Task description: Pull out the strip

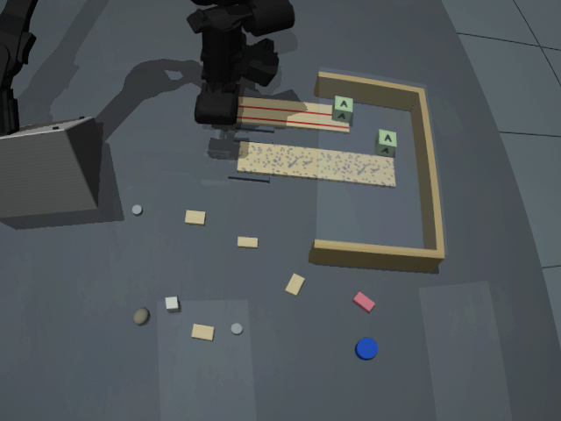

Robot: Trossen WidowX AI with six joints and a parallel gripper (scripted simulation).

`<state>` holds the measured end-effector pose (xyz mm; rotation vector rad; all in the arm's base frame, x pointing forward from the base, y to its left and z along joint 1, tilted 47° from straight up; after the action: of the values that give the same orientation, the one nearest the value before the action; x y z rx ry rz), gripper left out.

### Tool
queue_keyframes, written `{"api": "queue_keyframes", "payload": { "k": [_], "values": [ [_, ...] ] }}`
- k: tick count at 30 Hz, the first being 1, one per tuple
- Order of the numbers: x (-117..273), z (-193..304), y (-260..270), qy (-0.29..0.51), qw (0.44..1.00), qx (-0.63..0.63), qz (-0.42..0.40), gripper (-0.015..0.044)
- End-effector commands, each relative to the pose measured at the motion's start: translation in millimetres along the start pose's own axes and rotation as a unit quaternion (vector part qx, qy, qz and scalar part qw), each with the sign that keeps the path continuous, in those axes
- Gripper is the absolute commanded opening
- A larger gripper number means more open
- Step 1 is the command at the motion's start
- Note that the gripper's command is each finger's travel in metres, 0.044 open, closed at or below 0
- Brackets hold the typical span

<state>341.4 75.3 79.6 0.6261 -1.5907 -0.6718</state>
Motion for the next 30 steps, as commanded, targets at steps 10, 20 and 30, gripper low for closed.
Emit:
{"api": "queue_keyframes", "payload": {
  "k": [10, 20, 30],
  "values": [
    [-5.0, 23.5, 6.5, 0.011, 1.000, -0.002, 0.000, 0.0000],
    [-4.8, 37.4, 10.6, 0.011, 1.000, -0.002, 0.000, 0.0000],
    [-4.5, 52.3, 15.0, 0.011, 1.000, -0.003, 0.000, 0.0000]
  ]
}}
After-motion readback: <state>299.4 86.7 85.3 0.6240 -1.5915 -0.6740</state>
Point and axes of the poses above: the point midway between the two fingers, 35 mm back from their tips, its own x axis back along the fingers, its own y axis across the jaws, z = x × y, the point moved 9 cm from there along x, back along the fingers, and after that the axes turned 15 degrees about x, right-handed, at the moved point
